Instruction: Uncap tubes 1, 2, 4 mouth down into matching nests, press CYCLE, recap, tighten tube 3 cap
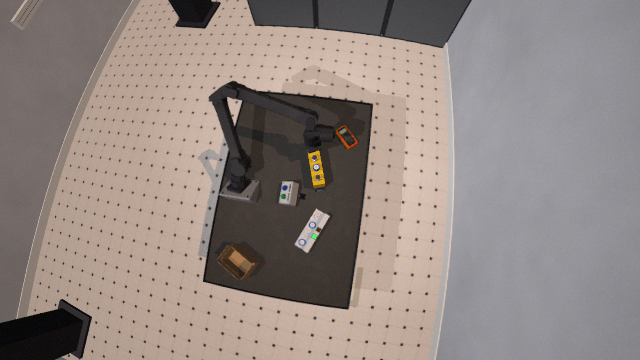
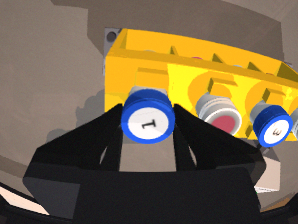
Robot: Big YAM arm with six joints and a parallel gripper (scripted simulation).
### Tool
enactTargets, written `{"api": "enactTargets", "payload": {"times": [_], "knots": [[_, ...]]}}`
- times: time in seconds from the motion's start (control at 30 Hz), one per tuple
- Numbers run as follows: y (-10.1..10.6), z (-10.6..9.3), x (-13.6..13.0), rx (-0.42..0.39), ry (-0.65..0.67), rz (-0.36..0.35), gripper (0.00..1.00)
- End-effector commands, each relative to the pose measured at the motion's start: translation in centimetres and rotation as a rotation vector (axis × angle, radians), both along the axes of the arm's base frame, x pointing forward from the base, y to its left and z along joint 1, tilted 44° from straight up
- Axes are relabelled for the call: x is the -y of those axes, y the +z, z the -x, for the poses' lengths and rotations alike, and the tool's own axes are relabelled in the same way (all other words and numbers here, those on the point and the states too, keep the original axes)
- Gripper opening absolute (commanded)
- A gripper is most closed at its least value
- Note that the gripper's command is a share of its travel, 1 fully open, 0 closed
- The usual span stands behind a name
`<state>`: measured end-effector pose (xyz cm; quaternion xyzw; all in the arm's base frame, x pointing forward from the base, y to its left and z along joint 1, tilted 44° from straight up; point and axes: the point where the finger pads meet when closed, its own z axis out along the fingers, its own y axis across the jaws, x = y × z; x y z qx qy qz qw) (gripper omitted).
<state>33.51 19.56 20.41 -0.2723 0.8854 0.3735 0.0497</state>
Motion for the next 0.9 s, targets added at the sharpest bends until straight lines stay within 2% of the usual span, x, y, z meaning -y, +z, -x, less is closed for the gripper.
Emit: {"api": "enactTargets", "payload": {"times": [0.0,0.17,0.33,0.43,0.87], "knots": [[0.93,-0.56,-0.25,0.033,0.015,-0.006,0.00],[0.93,-0.56,-0.26,0.033,0.015,-0.006,0.00],[1.05,-0.37,-0.84,-0.096,-0.096,0.016,0.00],[1.03,-0.41,-0.86,-0.117,-0.120,0.019,0.00],[0.60,-0.40,-0.89,-0.412,-0.430,0.069,0.00]]}}
